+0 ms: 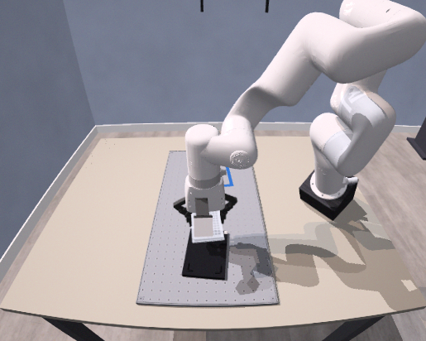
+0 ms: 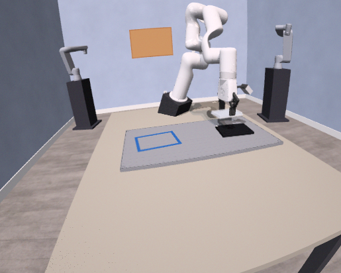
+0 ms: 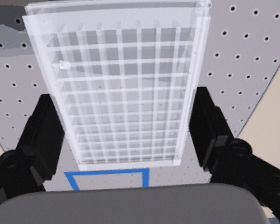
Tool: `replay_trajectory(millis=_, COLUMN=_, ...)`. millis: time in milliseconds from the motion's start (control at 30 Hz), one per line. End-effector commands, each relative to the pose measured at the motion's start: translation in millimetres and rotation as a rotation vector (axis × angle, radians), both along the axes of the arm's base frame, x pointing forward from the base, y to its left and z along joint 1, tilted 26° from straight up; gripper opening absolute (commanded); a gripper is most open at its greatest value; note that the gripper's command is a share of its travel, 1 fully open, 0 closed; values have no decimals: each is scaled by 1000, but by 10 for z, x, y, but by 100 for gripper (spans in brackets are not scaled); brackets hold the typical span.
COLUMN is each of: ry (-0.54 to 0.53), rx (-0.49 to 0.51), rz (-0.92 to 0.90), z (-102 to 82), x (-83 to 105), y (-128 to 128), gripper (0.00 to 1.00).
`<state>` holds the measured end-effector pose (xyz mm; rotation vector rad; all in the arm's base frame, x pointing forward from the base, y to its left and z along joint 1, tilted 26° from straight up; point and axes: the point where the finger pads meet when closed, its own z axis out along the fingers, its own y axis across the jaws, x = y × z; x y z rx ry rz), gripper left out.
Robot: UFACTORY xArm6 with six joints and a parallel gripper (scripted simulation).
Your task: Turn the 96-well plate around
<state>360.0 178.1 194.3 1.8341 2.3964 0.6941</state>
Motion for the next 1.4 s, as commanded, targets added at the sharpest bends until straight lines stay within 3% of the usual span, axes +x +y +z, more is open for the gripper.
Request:
replay_trajectory(millis=0, ry=-2, rx=5, rz=3, z=-30, x=36, y=-136, gripper=0)
replay_trajectory(millis=1367, ry=-2, rx=4, rz=3, z=-397, x=242, y=-1228, gripper=0)
